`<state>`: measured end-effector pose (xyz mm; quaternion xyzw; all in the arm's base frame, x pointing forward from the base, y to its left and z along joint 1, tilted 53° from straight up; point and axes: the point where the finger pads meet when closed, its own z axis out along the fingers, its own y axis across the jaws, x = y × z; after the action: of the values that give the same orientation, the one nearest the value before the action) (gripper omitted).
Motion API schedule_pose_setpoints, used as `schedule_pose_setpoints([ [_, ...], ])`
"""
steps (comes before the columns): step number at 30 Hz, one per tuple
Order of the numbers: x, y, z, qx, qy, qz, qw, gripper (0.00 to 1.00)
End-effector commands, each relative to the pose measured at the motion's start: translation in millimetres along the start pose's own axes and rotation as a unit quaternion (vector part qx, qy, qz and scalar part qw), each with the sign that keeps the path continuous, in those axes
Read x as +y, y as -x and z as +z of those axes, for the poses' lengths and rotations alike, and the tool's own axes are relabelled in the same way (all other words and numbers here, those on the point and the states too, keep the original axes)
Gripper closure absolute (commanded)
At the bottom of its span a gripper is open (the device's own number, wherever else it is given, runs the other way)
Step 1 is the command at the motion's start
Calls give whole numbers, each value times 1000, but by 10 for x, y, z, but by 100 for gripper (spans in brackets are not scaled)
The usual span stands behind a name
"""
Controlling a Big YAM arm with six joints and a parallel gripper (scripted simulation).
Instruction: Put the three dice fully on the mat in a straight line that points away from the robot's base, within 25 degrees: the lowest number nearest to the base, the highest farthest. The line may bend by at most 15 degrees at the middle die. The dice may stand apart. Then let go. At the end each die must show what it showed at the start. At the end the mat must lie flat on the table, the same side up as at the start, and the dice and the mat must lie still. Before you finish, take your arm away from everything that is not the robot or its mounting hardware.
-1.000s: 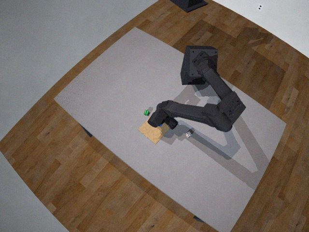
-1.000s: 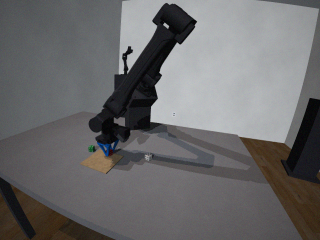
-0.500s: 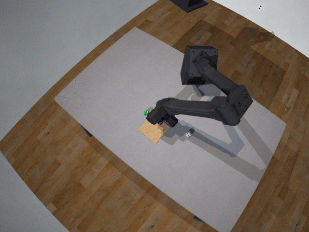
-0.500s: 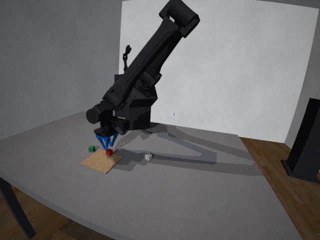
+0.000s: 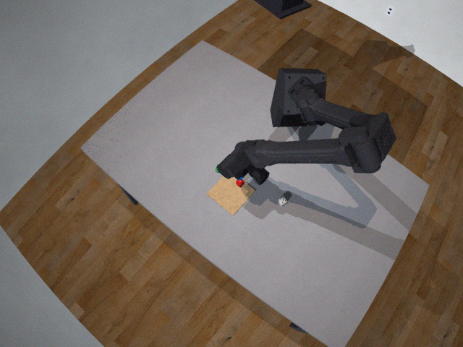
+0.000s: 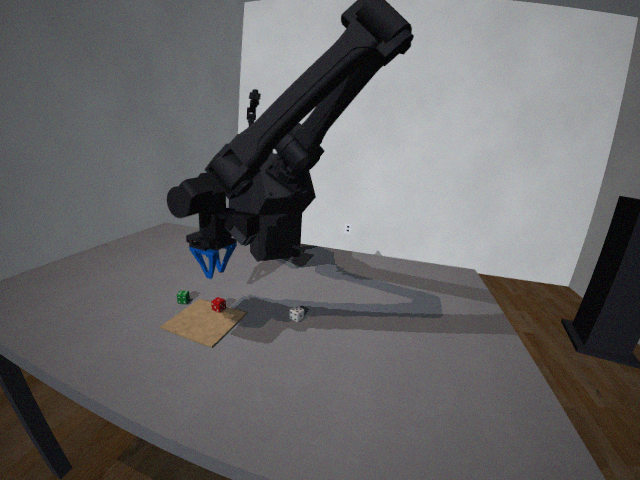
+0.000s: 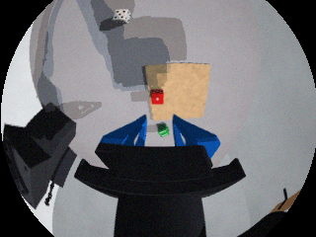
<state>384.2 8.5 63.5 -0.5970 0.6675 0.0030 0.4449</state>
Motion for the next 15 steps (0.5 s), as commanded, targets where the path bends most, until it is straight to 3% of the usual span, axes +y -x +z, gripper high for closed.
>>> schedule_pose_setpoints([
  [1,-5,16,-49,0,-1,-10,1000,61],
  [2,-9,13,-52,0,-2,-10,1000,61],
  [3,-13,14,-52,0,-2,-10,1000,0],
  [15,-19,13,-51,0,-3,-9,1000,0],
])
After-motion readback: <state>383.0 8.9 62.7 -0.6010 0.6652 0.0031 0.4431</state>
